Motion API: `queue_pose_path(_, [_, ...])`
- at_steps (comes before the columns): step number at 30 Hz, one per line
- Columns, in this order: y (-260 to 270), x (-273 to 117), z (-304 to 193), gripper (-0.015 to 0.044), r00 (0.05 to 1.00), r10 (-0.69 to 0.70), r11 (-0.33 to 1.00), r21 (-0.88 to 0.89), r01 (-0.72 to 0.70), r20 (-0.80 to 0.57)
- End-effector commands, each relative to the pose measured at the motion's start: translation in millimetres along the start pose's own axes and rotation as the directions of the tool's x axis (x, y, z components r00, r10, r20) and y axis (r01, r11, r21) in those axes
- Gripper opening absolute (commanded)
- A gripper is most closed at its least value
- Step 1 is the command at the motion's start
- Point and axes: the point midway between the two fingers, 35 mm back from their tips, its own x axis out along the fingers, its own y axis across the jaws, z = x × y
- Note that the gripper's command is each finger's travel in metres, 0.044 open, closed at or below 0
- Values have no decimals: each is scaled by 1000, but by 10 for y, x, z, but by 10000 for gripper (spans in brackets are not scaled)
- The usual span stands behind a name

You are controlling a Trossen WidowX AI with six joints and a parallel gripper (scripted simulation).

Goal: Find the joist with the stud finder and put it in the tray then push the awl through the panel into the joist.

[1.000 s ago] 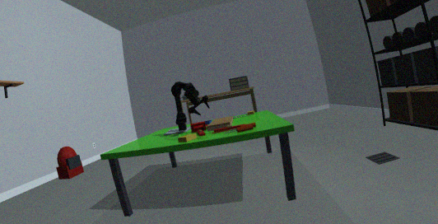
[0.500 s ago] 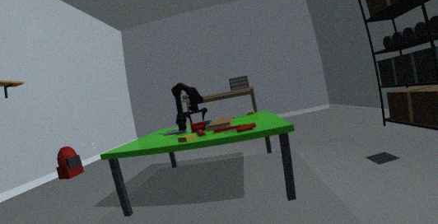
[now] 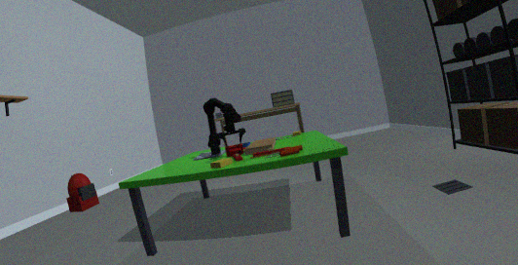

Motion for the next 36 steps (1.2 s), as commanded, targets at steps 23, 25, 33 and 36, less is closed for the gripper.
queue_pose_path(23, [9,421,-53,440,1000,8,1000,-6,-8,1])
queue_pose_path(25, [10,453,-54,440,1000,8,1000,-6,-8,1])
queue_pose_path(33, [12,492,-55,413,1000,8,1000,-6,-8,1])
queue_pose_path(36, [12,492,-55,393,1000,8,1000,-6,-8,1])
